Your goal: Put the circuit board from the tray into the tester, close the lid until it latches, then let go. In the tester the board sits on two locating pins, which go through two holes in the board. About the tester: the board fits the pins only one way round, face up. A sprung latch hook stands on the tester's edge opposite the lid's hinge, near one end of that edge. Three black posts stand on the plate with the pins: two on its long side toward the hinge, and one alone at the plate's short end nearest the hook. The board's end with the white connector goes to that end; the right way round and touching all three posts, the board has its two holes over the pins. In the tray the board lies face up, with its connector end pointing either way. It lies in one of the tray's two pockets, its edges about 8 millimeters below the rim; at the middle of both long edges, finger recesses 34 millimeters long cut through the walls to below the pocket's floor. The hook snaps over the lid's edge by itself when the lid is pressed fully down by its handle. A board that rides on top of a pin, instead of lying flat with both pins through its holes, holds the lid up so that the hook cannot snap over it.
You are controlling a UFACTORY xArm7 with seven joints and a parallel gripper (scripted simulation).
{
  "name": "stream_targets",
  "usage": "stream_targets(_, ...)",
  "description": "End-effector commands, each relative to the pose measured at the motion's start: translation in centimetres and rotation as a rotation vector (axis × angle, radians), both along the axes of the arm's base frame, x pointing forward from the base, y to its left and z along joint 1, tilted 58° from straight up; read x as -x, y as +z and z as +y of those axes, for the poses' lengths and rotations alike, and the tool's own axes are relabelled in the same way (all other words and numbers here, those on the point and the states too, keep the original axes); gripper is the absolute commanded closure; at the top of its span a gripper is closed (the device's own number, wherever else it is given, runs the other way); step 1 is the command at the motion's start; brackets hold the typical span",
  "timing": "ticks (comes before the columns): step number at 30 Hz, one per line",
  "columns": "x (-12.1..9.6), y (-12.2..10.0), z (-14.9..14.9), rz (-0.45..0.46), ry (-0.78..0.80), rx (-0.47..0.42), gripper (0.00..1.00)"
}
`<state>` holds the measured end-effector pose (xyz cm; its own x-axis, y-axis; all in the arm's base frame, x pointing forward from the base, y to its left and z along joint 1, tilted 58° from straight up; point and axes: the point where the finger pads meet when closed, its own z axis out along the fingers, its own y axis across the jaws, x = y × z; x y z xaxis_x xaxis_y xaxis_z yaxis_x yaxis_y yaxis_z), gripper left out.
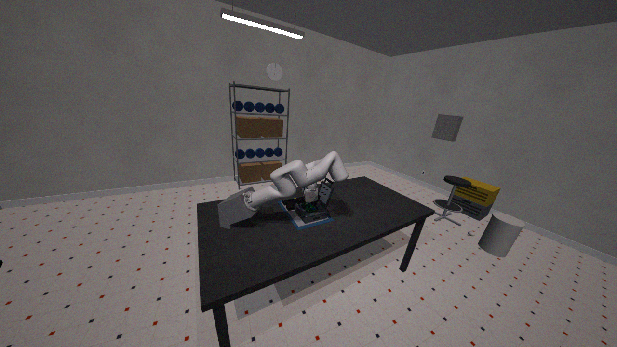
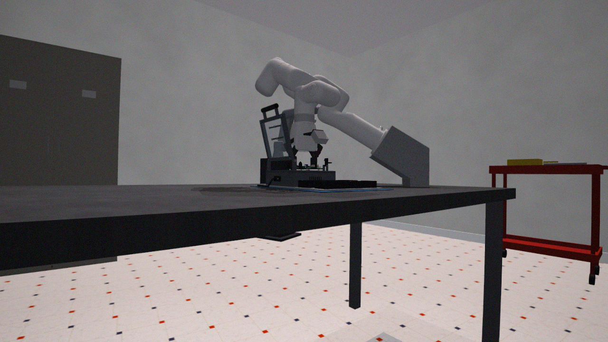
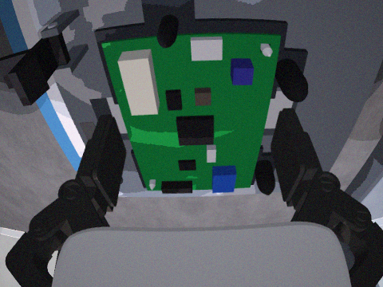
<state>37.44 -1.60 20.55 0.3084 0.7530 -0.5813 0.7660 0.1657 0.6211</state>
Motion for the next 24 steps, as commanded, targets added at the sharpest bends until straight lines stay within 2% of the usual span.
stream_targets(1, -0.02, 0.03, 0.13, -0.001, 0.003, -0.001, 0.00)
stream_targets(24, 0.13, 0.17, 0.30, -0.001, 0.003, -0.001, 0.00)
